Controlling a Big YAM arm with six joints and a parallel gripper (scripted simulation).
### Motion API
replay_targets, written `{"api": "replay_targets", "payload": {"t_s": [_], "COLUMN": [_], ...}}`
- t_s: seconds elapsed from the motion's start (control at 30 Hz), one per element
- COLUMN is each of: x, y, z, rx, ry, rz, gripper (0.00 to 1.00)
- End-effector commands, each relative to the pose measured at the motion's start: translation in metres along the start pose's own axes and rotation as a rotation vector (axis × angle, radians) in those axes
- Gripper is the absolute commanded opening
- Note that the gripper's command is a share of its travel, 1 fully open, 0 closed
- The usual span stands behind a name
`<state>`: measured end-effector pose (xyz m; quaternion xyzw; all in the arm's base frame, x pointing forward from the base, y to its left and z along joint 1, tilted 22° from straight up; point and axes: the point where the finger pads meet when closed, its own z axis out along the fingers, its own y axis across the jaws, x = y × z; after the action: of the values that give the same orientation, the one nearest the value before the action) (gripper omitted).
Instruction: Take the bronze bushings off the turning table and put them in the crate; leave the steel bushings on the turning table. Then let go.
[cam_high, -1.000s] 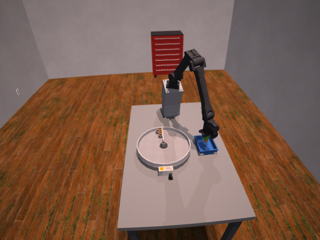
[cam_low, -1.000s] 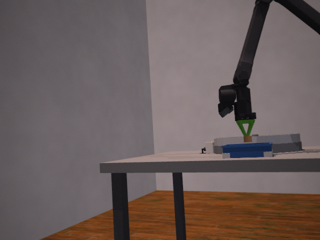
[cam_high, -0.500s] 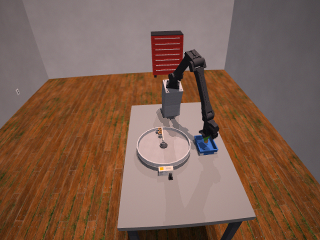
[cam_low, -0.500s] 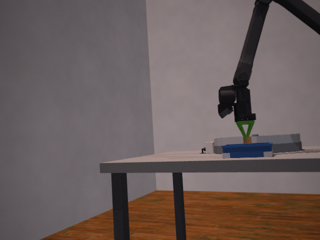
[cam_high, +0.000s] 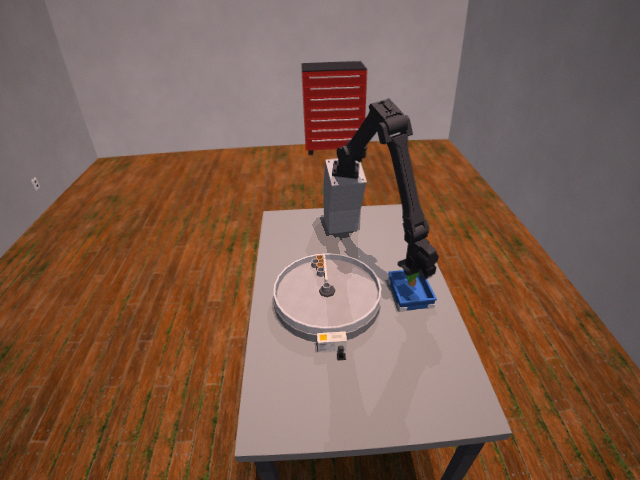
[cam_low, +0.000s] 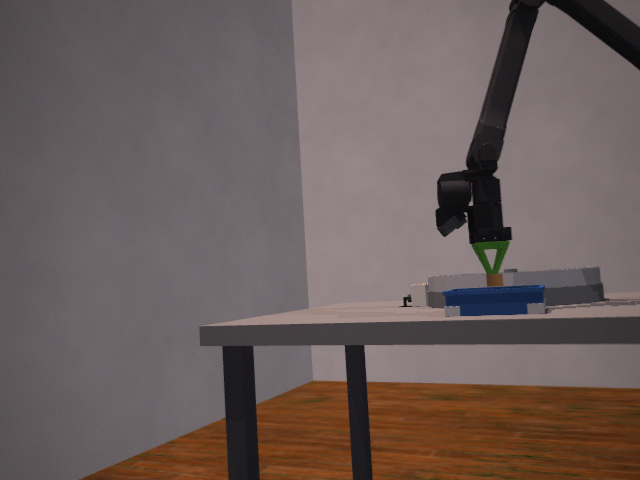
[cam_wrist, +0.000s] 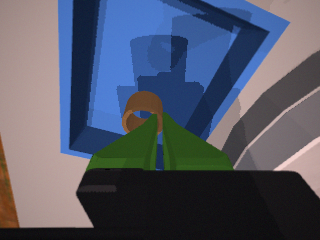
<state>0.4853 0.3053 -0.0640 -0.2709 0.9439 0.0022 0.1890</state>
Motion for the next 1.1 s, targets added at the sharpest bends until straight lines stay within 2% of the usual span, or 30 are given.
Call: {"api": "replay_targets", "payload": {"t_s": [0.0, 0.37, 0.6, 0.7, 0.73, 1.07], "x": [-0.016, -0.015, -0.017, -0.016, -0.015, -0.018], "y": [-0.005, -0.005, -0.006, -0.008, -0.007, -0.007], "z": [-0.012, -0.011, 0.003, -0.003, 0.005, 0.022], "rx": [-0.001, 0.000, 0.001, 0.001, 0.001, 0.001], "ry": [-0.035, -0.034, -0.032, -0.036, -0.031, -0.034], "rz": [-0.002, -0.002, 0.001, 0.002, 0.001, 0.002], "gripper": [0.00, 0.00, 0.00, 0.00, 0.00, 0.00]}}
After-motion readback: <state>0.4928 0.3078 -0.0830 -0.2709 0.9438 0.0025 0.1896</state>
